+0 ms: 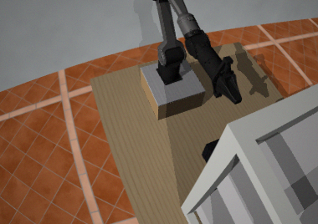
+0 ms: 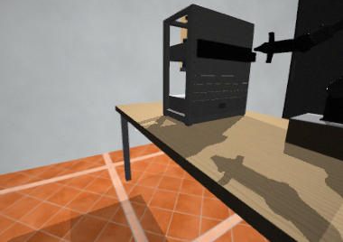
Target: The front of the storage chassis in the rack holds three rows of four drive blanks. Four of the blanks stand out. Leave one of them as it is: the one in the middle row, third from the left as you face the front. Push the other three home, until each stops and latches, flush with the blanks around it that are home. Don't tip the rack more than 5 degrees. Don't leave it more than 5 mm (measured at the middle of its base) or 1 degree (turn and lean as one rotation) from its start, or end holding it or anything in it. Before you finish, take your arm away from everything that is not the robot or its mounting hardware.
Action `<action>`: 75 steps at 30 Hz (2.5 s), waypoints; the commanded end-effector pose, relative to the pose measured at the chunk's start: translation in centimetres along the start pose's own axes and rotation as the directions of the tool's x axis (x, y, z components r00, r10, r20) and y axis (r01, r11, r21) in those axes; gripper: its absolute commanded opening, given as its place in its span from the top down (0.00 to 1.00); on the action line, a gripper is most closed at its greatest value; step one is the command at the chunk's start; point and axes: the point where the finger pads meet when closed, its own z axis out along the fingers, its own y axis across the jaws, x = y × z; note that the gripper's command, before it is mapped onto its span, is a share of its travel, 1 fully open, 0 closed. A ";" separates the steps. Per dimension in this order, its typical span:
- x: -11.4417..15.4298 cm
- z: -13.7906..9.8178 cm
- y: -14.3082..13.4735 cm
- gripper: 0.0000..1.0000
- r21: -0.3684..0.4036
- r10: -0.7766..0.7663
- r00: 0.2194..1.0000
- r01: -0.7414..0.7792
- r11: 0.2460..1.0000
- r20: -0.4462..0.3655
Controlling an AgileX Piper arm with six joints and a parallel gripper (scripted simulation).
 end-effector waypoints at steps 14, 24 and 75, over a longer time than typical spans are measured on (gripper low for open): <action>4.3 -0.2 2.1 1.00 0.003 0.000 1.000 0.000 1.000 0.006; 7.2 -0.4 3.5 1.00 0.003 0.001 1.000 -0.001 1.000 0.006; 8.0 6.4 3.9 1.00 0.003 0.001 1.000 -0.001 1.000 0.006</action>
